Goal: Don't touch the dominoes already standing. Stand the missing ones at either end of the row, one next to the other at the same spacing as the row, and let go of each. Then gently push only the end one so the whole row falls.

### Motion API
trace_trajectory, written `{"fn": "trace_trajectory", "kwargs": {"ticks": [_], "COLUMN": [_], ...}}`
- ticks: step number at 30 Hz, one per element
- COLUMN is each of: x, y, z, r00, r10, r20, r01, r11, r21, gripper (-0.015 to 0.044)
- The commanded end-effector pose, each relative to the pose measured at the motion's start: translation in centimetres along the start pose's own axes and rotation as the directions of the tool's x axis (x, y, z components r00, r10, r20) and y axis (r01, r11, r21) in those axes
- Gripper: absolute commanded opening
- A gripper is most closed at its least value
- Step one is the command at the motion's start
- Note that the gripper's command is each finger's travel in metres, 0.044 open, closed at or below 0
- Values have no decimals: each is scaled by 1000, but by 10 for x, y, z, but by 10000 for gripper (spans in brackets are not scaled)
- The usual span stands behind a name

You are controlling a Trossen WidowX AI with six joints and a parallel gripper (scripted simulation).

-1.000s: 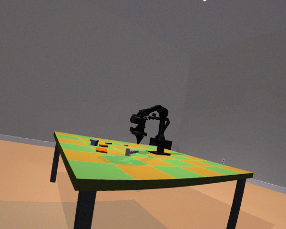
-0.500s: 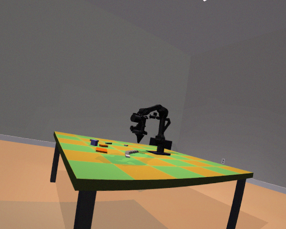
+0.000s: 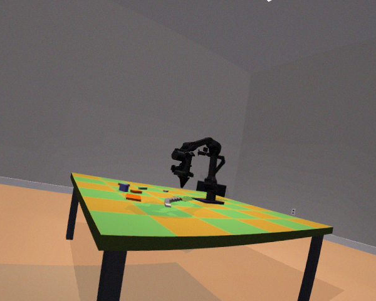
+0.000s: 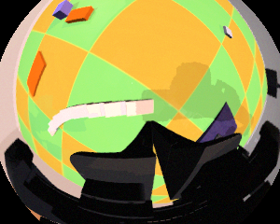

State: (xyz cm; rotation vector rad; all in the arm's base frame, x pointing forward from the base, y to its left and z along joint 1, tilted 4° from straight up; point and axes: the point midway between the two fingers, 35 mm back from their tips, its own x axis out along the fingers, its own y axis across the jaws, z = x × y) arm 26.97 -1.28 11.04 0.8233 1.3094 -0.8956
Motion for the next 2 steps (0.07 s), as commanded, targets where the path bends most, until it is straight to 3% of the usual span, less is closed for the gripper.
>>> {"fn": "trace_trajectory", "kwargs": {"ticks": [1,2], "x": [-1,-1], "y": [0,0], "z": [0,0], "r00": [1000,1000], "r10": [2,2], "r20": [-3,-3], "r01": [-2,-2], "r11": [1000,1000], "r21": [7,7], "gripper": [0,0]}}
